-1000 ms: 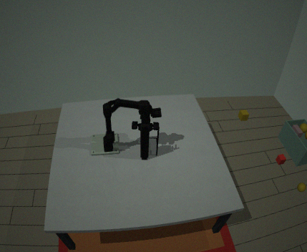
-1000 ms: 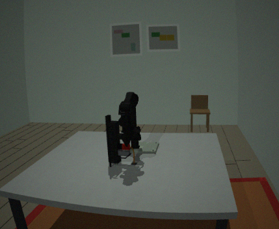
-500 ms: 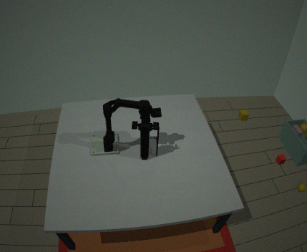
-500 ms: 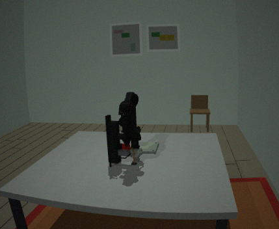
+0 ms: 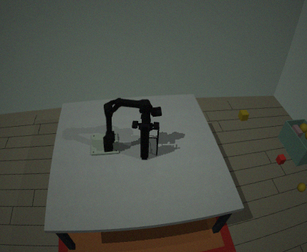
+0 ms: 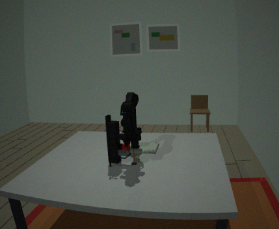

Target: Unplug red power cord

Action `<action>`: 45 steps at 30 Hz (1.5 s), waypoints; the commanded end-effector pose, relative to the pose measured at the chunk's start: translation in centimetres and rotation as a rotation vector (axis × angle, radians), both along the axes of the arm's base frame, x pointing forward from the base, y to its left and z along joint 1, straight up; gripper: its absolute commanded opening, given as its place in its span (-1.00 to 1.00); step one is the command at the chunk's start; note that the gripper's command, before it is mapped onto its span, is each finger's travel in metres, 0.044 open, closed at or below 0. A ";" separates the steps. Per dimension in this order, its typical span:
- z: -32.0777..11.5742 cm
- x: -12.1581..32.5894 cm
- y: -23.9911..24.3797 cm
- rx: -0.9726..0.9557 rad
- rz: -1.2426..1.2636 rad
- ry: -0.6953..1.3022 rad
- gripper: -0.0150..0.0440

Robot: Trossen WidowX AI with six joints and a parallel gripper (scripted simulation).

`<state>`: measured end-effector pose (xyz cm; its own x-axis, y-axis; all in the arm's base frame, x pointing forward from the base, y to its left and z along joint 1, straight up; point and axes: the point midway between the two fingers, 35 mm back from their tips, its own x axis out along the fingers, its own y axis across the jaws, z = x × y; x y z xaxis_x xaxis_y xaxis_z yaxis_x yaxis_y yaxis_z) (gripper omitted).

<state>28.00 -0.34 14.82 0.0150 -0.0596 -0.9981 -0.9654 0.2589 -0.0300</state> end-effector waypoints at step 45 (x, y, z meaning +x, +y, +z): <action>1.4 1.9 9.8 0.068 0.034 -0.019 1.00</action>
